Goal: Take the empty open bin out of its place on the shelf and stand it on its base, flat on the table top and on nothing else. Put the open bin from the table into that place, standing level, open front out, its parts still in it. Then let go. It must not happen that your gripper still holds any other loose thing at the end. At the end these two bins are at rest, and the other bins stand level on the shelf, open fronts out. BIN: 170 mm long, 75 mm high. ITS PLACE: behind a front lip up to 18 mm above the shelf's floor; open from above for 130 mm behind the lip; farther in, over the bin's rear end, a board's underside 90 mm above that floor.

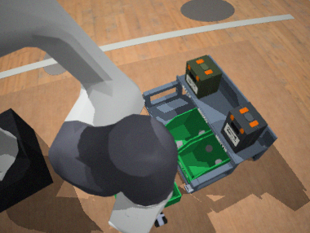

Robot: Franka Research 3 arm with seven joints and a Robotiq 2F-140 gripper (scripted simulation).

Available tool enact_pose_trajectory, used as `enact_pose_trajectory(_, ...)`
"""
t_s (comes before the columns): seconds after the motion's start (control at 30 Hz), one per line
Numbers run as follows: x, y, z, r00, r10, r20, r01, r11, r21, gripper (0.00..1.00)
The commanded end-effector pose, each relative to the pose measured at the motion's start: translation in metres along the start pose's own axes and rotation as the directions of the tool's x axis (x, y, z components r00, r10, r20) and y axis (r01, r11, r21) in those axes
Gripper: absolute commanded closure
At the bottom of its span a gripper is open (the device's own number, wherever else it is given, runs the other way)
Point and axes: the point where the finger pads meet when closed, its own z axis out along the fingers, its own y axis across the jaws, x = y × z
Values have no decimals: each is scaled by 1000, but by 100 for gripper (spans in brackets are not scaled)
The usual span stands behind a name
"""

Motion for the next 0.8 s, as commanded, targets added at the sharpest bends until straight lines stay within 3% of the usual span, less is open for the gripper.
enact_pose_trajectory(0.0, -5, -4, 7, 1000, -23, 18, 22, 1000, 8, 100)
enact_pose_trajectory(0.37, -5, -4, 31, 1000, -23, 18, 22, 1000, 8, 100)
enact_pose_trajectory(0.77, -5, -4, 34, 1000, -23, 18, 22, 1000, 8, 100)
